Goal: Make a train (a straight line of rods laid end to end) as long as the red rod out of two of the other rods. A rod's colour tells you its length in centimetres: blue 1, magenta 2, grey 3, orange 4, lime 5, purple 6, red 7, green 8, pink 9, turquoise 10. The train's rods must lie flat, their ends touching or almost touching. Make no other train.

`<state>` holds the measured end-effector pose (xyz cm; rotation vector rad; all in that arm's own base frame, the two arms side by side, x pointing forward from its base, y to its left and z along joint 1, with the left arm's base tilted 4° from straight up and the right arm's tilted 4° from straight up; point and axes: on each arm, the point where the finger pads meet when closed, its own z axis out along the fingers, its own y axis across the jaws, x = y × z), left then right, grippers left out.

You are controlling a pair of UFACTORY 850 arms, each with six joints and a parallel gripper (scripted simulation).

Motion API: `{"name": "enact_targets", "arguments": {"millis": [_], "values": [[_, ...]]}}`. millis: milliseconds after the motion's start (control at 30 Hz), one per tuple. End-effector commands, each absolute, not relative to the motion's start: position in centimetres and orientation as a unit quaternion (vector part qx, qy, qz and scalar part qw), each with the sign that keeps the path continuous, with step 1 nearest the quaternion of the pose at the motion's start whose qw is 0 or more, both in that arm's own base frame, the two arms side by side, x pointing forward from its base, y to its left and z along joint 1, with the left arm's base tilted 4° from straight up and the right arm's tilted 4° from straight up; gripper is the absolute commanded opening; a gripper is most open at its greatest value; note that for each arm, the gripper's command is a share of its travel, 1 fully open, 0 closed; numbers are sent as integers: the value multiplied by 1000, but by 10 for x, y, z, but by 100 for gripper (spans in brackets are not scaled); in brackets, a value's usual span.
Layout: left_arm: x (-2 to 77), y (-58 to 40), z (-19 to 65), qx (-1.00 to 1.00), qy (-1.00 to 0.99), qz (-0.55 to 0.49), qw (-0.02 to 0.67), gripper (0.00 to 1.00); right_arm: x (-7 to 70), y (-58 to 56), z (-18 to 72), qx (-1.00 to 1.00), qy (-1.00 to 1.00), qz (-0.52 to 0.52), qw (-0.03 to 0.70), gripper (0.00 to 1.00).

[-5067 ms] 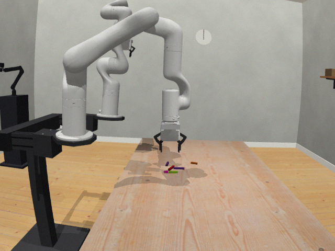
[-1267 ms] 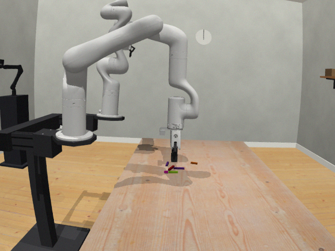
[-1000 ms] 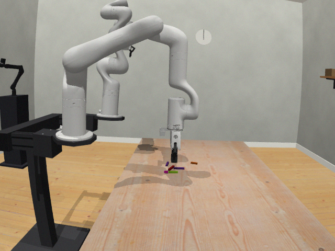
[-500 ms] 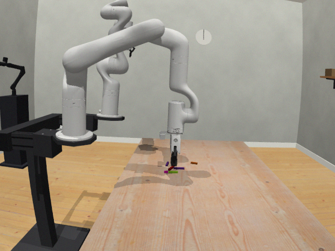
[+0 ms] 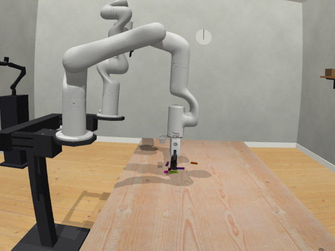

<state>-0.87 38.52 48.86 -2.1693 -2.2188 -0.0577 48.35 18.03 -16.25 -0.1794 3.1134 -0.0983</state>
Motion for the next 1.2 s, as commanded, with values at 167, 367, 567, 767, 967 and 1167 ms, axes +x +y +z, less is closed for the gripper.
{"name": "enact_targets", "arguments": {"millis": [167,367,567,767,967,1167], "values": [[-9,385,489,-699,-715,-19,20,100,484,180,-170,-58,998,-29,21,26],[-9,385,489,-699,-715,-19,20,100,484,180,-171,-58,998,-29,21,26],[-9,385,489,-699,-715,-19,20,100,484,180,-171,-58,998,-29,21,26],[-9,385,489,-699,-715,-19,20,100,484,180,-171,-58,998,-29,21,26],[-9,385,489,-699,-715,-19,20,100,484,180,-171,-58,998,-29,21,26],[-9,385,489,-699,-715,-19,20,100,484,180,-171,-58,998,-29,21,26]]}}
